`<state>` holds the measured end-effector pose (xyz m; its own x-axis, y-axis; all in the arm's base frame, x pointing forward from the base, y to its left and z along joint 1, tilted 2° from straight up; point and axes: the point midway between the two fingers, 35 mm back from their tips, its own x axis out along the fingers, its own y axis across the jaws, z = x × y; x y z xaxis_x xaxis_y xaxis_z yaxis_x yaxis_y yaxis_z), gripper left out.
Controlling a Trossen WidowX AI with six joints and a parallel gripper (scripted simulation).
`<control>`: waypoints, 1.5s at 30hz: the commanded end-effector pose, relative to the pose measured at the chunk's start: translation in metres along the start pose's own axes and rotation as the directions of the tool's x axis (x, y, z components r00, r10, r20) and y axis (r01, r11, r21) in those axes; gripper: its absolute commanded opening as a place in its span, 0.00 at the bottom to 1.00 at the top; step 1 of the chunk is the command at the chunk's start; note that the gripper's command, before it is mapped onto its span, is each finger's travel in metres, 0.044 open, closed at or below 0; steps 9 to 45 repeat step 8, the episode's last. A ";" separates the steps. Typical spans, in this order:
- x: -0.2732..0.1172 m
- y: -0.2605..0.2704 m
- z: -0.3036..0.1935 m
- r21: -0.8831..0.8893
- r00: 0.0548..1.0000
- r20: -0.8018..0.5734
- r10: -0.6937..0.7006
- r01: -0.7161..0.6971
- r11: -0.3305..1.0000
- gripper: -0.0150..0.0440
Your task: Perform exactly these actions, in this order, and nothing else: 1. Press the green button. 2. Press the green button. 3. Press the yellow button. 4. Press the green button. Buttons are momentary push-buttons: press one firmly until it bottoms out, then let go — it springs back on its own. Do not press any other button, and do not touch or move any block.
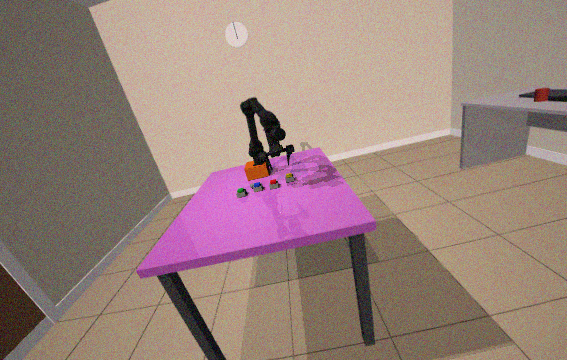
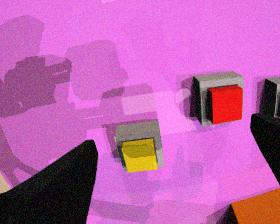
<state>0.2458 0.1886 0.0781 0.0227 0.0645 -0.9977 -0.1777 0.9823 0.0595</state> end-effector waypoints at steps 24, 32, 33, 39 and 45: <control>-0.014 0.056 -0.033 0.005 1.000 -0.004 -0.009 0.009 1.000 0.93; -0.014 0.056 -0.033 0.005 1.000 -0.004 -0.009 0.009 1.000 0.93; -0.014 0.056 -0.033 0.005 1.000 -0.004 -0.009 0.009 1.000 0.93; -0.014 0.056 -0.033 0.005 1.000 -0.004 -0.009 0.009 1.000 0.93; -0.014 0.056 -0.033 0.005 1.000 -0.004 -0.009 0.009 1.000 0.93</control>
